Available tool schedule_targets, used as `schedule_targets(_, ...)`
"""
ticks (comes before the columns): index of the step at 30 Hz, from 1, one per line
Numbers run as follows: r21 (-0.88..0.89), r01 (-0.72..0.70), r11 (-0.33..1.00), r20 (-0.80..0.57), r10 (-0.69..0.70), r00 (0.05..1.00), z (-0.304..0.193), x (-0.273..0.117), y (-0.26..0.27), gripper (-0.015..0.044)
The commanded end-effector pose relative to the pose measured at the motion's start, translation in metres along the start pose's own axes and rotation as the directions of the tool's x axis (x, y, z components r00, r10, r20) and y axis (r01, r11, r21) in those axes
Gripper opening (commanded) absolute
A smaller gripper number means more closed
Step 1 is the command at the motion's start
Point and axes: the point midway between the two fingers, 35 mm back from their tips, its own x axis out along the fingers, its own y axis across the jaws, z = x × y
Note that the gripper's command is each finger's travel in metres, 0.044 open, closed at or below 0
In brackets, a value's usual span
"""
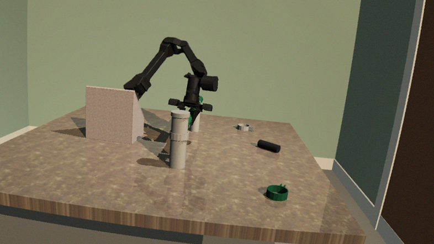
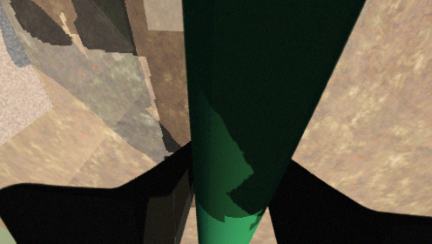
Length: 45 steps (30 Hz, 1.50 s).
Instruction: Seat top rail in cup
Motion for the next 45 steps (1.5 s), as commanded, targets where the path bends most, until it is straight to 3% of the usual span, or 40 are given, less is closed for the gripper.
schedule_targets(1, 0.005, 0.013, 1.0, -0.014, -0.012, 1.0, -0.0108, -0.0017, -0.0025, 0.0)
schedule_targets(45, 0.0, 0.006, 1.0, -0.01, -0.006, 1.0, -0.0178, 0.0029, -0.0009, 0.0)
